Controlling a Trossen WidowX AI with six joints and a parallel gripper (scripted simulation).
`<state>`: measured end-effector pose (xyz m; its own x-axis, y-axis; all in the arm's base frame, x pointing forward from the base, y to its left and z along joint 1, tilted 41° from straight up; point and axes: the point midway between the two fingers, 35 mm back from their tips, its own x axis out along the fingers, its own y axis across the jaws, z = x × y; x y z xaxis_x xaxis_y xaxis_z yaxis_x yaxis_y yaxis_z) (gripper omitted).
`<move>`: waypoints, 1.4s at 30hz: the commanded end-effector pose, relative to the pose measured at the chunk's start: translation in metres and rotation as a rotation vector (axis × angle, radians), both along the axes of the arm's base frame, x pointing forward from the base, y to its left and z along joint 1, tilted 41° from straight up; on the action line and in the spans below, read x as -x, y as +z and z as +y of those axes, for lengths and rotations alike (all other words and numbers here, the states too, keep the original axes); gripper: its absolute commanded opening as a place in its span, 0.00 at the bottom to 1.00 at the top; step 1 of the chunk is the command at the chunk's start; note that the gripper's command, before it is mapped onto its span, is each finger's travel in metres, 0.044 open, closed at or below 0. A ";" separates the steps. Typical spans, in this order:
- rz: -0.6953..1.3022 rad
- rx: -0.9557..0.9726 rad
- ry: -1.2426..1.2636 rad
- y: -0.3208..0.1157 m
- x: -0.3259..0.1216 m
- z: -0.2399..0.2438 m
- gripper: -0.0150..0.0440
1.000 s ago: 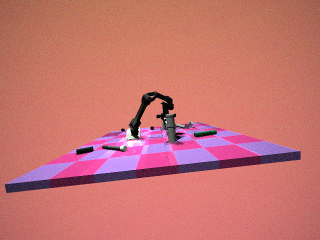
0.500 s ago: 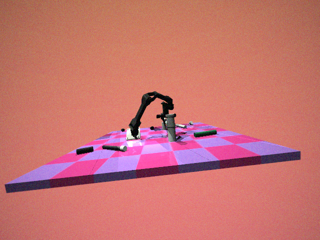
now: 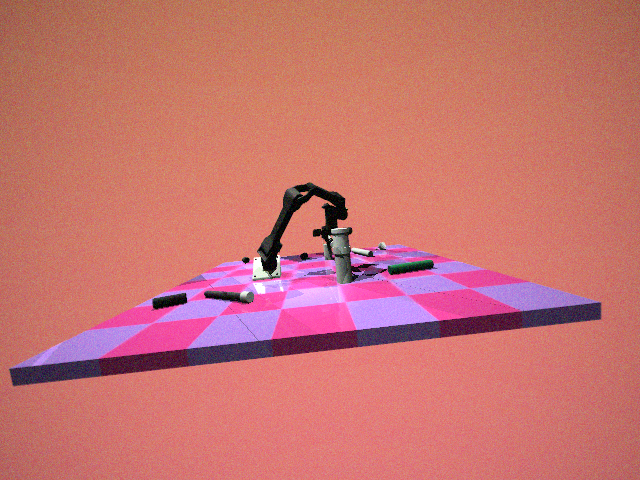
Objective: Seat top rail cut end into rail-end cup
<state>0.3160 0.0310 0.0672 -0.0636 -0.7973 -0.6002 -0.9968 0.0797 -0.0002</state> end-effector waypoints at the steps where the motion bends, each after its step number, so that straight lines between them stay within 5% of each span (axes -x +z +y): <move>1: 0.000 0.004 0.001 0.001 0.000 0.000 0.25; 42: 0.001 0.013 0.002 0.006 -0.001 -0.001 0.25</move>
<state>0.3160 0.0313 0.0684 -0.0678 -0.7967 -0.6005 -0.9965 0.0836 0.0016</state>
